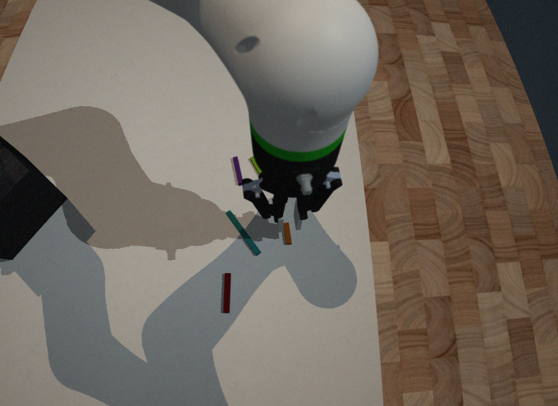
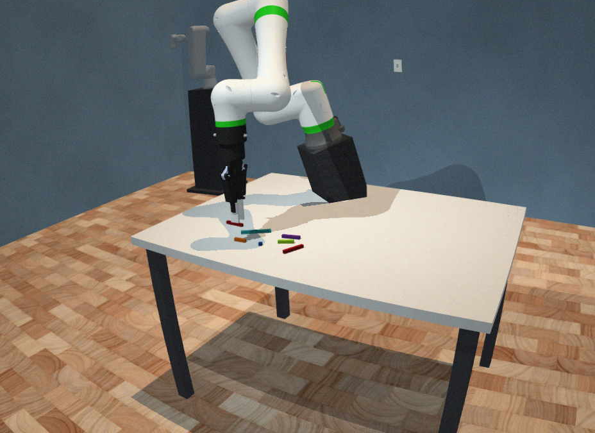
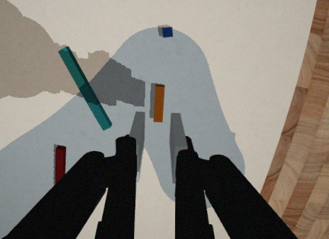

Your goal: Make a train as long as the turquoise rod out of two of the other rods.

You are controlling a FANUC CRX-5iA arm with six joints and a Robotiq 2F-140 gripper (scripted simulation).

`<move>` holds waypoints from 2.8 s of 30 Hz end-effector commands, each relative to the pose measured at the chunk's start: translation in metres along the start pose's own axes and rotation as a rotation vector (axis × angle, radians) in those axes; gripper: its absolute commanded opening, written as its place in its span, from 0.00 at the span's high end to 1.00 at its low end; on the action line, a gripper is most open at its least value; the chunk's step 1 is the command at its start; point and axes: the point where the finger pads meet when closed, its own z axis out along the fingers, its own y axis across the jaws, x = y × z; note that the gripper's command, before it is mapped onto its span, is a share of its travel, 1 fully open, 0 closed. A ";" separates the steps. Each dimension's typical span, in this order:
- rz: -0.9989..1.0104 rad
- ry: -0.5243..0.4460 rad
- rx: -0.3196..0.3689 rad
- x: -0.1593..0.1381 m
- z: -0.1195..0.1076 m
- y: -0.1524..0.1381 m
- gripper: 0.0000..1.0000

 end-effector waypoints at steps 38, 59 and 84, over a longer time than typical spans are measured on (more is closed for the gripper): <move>0.019 -0.001 0.000 0.001 0.013 0.000 0.85; 0.019 -0.001 0.000 0.002 0.043 0.001 0.85; 0.019 -0.001 0.000 0.002 0.052 0.001 0.85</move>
